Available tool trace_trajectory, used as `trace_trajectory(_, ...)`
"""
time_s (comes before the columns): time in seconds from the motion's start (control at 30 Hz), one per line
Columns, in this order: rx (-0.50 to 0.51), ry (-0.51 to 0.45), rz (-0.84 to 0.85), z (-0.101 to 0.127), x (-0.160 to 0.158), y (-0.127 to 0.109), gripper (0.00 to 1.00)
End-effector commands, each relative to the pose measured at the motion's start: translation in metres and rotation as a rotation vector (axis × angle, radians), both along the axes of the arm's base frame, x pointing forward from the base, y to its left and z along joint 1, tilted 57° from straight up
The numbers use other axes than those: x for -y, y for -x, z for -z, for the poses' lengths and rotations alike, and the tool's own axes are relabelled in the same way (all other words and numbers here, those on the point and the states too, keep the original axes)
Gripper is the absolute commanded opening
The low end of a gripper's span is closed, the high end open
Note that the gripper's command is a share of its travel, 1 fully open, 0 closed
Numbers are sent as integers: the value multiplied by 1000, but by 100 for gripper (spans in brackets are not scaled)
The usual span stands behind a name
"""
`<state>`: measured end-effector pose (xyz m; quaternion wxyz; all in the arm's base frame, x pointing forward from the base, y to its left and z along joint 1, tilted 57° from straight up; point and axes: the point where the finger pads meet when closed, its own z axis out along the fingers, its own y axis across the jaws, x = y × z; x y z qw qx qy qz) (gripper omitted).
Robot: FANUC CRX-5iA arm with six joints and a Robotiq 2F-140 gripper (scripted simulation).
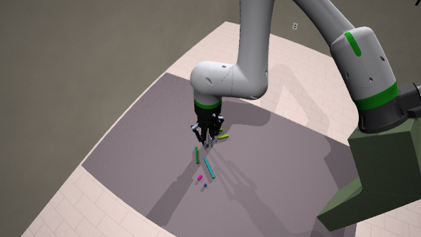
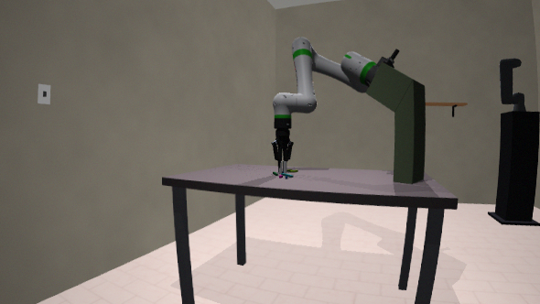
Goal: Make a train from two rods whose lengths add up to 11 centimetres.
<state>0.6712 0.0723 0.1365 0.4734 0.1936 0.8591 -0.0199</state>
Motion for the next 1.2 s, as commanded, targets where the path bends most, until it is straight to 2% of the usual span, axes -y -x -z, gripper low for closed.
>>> trace_trajectory(0.0,0,0,0,0,0,0,15)
trace_trajectory(0.13,0,0,0,0,0,0,15)
trace_trajectory(0.17,0,0,0,0,0,0,3)
trace_trajectory(1.17,0,0,0,0,0,0,3)
